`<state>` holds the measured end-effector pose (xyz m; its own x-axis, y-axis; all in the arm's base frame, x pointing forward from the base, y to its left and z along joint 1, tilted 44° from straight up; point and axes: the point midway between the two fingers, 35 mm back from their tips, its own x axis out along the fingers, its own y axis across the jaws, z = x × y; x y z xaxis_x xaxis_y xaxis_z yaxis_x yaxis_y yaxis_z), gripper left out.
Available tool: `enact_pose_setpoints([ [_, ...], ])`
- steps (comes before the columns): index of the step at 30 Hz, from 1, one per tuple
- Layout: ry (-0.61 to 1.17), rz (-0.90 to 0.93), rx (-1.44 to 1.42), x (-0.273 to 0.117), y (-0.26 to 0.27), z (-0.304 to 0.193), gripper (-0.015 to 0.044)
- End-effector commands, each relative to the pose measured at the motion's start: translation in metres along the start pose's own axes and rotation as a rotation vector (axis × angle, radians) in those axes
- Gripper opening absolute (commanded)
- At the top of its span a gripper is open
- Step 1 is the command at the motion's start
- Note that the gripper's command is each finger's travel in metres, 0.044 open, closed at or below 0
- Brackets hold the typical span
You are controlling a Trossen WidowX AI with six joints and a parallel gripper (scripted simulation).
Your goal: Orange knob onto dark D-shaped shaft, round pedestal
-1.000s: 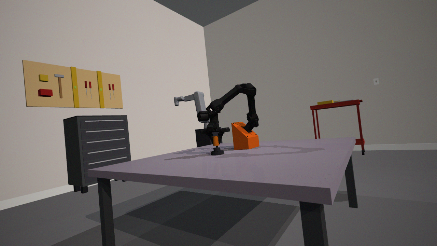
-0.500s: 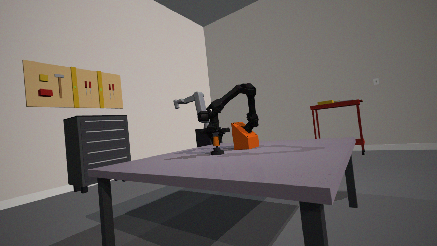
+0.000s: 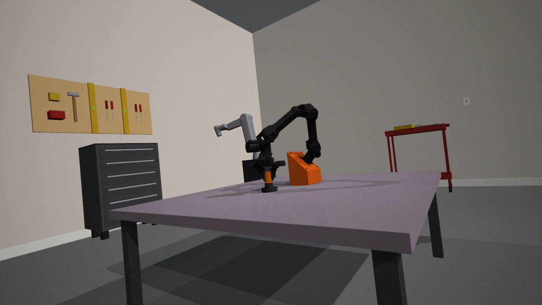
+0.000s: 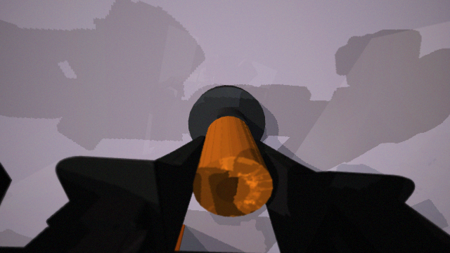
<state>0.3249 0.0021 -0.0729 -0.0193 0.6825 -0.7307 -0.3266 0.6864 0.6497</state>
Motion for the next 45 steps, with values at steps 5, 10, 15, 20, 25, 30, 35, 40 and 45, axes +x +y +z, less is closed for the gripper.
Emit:
enact_pose_setpoints([
  [5, -0.001, 0.000, -0.001, 0.001, 0.000, 0.000, 0.0000],
  [10, -0.001, 0.000, -0.001, 0.001, 0.000, 0.000, 0.0000],
  [15, -0.001, 0.000, -0.001, 0.001, 0.000, 0.000, 0.0131],
  [20, -0.001, 0.000, -0.001, 0.001, 0.000, 0.000, 0.0263],
  [25, -0.001, 0.000, -0.001, 0.001, 0.000, 0.000, 0.0394],
  [30, -0.001, 0.000, -0.001, 0.001, 0.000, 0.000, 0.0440],
  [35, 0.000, -0.005, 0.000, -0.026, -0.003, 0.002, 0.0440],
  [40, 0.001, -0.005, 0.000, -0.095, -0.002, 0.000, 0.0440],
  [45, 0.001, -0.005, -0.001, -0.095, -0.006, 0.003, 0.0440],
])
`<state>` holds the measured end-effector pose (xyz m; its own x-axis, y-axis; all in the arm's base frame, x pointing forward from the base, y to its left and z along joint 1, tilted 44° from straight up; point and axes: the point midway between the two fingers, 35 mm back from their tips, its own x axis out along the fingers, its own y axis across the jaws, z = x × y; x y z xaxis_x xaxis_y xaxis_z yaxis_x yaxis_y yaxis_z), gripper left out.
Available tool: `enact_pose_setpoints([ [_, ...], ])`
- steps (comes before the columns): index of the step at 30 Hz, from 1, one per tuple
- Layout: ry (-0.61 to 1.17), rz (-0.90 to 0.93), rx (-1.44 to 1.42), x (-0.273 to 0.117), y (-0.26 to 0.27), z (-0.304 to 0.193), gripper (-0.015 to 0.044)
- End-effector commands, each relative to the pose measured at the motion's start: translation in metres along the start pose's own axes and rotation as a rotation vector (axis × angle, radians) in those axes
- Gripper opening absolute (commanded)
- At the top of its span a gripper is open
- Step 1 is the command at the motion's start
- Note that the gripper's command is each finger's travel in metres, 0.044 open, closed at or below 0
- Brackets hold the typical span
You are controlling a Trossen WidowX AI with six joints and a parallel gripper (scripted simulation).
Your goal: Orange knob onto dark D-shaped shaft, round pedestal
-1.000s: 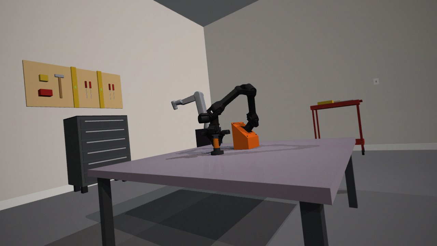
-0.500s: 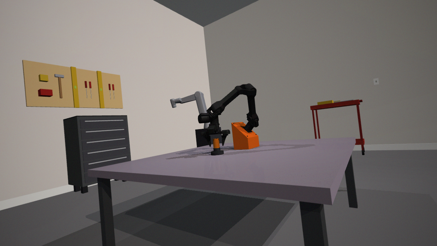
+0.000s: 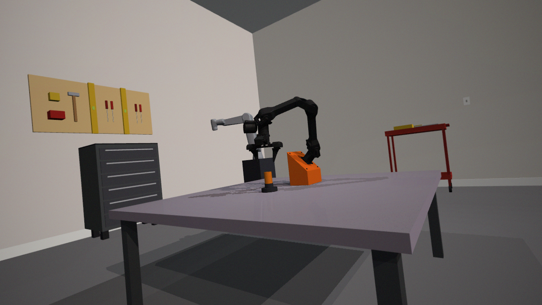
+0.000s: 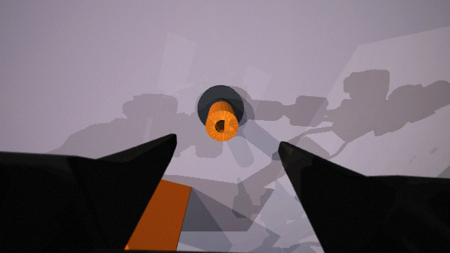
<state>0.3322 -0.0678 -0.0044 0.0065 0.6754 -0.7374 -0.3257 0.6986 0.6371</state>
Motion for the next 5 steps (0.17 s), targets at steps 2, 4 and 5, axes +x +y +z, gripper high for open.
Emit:
enact_pose_setpoints([
  [2, 0.022, 0.013, -0.002, 0.0027, -0.0001, -0.0012, 0.0440],
  [4, 0.022, 0.013, -0.002, 0.0027, -0.0001, -0.0012, 0.0440],
  [5, 0.022, 0.013, -0.002, 0.0027, -0.0001, -0.0012, 0.0440],
])
